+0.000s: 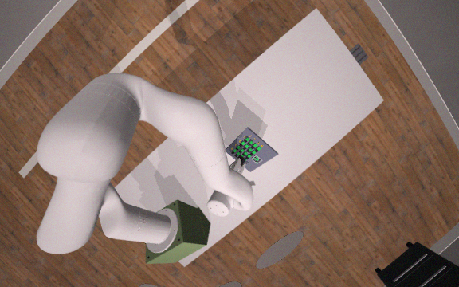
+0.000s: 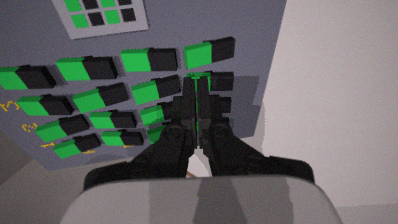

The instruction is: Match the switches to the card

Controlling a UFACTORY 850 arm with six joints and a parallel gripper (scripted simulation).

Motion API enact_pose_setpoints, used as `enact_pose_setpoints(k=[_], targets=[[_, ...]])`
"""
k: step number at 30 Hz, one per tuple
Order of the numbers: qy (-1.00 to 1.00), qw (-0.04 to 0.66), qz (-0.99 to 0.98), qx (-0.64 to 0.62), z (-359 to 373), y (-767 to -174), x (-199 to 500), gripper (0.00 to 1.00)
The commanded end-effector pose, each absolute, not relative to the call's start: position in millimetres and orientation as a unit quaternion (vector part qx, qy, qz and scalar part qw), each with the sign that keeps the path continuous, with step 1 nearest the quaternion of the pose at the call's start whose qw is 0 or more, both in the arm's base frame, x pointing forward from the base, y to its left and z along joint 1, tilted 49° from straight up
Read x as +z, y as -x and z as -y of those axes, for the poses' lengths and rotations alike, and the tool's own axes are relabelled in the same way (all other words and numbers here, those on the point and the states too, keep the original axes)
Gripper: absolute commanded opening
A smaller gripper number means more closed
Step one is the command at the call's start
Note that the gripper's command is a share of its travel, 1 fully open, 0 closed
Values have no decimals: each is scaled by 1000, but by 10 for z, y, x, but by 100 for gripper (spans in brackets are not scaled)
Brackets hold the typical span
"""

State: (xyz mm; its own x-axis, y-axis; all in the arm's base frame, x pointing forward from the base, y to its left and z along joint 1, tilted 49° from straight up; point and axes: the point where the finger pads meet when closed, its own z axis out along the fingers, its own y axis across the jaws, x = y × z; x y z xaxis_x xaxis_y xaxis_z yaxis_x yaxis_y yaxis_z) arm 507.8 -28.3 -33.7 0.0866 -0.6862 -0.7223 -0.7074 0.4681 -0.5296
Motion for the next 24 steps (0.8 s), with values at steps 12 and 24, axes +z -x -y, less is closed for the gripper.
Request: enact_pose_setpoints(k=[12, 24], targets=[[515, 527, -676, 9, 397, -4946, -247, 0], [515, 527, -676, 9, 400, -4943, -245, 0]])
